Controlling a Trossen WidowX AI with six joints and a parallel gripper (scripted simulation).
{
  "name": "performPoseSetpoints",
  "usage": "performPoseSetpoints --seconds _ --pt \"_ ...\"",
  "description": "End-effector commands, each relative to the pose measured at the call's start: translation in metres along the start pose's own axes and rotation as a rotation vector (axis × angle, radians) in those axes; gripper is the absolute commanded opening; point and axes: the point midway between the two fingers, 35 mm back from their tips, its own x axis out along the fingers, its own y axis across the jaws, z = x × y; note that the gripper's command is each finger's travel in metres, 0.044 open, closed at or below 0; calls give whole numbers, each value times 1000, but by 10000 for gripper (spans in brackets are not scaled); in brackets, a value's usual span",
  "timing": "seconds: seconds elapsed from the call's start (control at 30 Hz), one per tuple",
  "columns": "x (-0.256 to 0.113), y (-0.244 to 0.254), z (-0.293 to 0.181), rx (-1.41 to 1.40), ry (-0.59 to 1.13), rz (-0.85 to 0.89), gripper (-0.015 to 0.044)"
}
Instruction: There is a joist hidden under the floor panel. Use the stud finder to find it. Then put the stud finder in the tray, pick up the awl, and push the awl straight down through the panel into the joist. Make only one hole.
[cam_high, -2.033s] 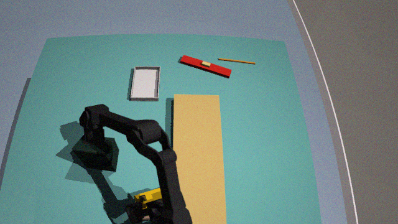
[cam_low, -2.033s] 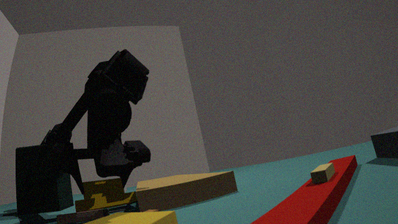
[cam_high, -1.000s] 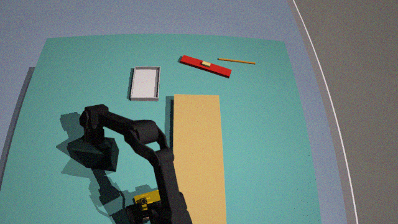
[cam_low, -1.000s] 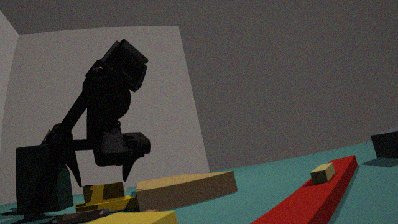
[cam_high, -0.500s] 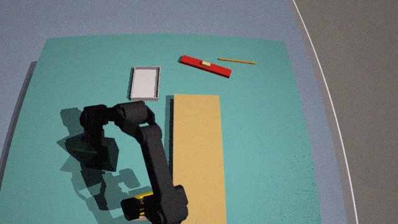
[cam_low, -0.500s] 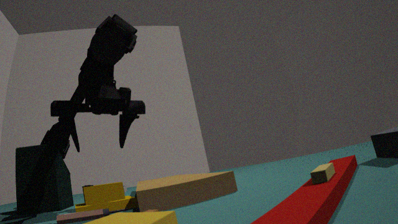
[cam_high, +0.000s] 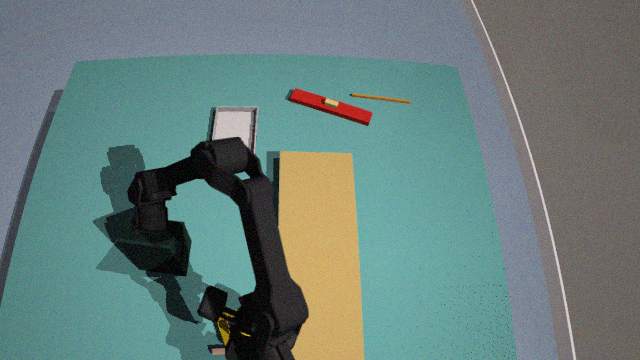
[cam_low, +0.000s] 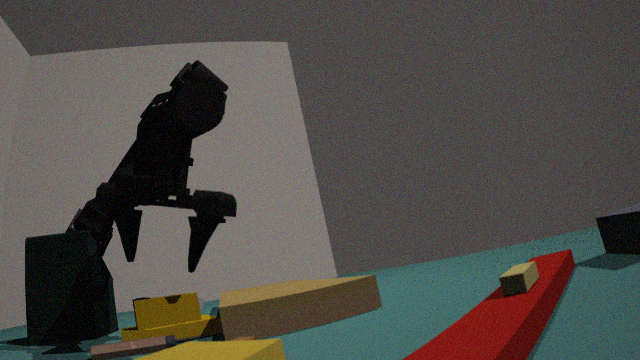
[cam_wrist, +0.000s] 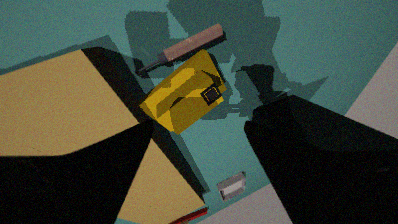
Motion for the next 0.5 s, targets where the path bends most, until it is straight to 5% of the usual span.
performPoseSetpoints --seconds 0.0,0.2,0.47 --pt "13 -3 -4 499 -165 56 440" --pt "25 -6 -8 924 -261 179 440" --pt "25 -6 -8 937 -264 184 440"
